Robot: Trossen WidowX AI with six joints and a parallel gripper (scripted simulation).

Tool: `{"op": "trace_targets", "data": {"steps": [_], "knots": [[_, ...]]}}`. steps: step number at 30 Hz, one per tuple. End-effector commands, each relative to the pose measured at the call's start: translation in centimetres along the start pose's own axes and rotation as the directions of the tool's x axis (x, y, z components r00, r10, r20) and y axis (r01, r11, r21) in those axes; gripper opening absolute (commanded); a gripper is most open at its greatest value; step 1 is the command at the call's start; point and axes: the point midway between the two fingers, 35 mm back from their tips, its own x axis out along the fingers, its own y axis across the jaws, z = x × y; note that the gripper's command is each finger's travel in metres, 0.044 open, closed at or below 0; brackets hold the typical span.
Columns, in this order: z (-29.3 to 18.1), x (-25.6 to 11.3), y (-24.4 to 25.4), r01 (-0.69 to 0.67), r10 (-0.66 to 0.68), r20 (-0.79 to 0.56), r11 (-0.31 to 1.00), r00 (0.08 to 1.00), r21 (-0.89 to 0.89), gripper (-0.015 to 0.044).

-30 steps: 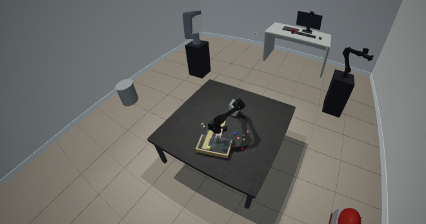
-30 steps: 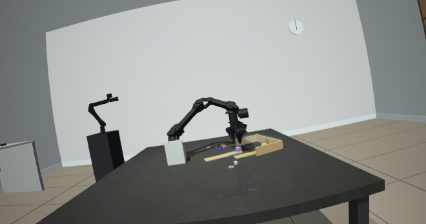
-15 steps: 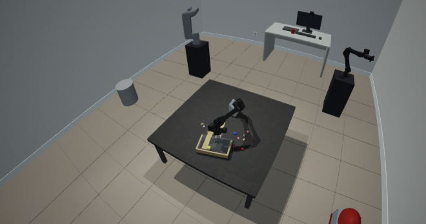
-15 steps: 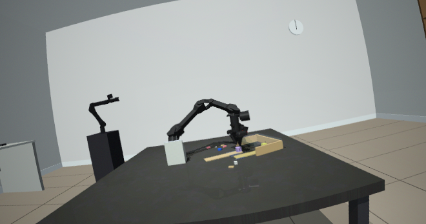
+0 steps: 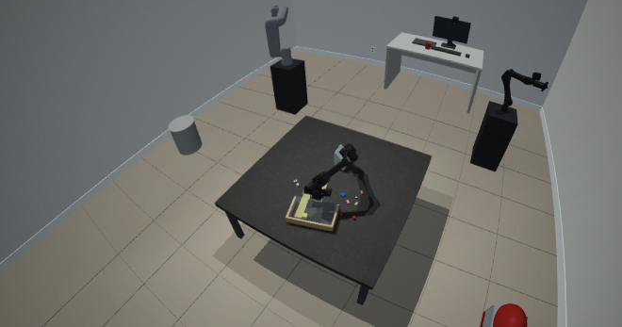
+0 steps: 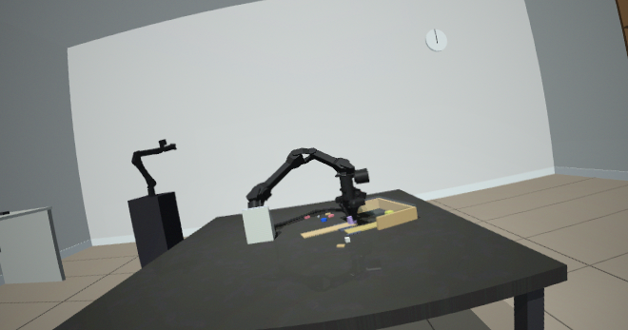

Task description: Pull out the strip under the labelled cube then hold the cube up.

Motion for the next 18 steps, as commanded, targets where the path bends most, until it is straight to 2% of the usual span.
{"op": "trace_targets", "data": {"steps": [1,8,12,18], "knots": [[-0.16,0.89,-0.04,-0.005,0.005,-0.002,1.0,1.0,0.009,0.025],[-0.18,1.29,-0.01,-0.005,0.005,-0.002,1.0,1.0,0.009,0.025],[-0.11,1.06,0.06,-0.003,0.003,-0.003,1.0,1.0,0.001,0.0145],[-0.11,1.06,0.06,-0.003,0.003,-0.003,1.0,1.0,0.001,0.0105]]}}
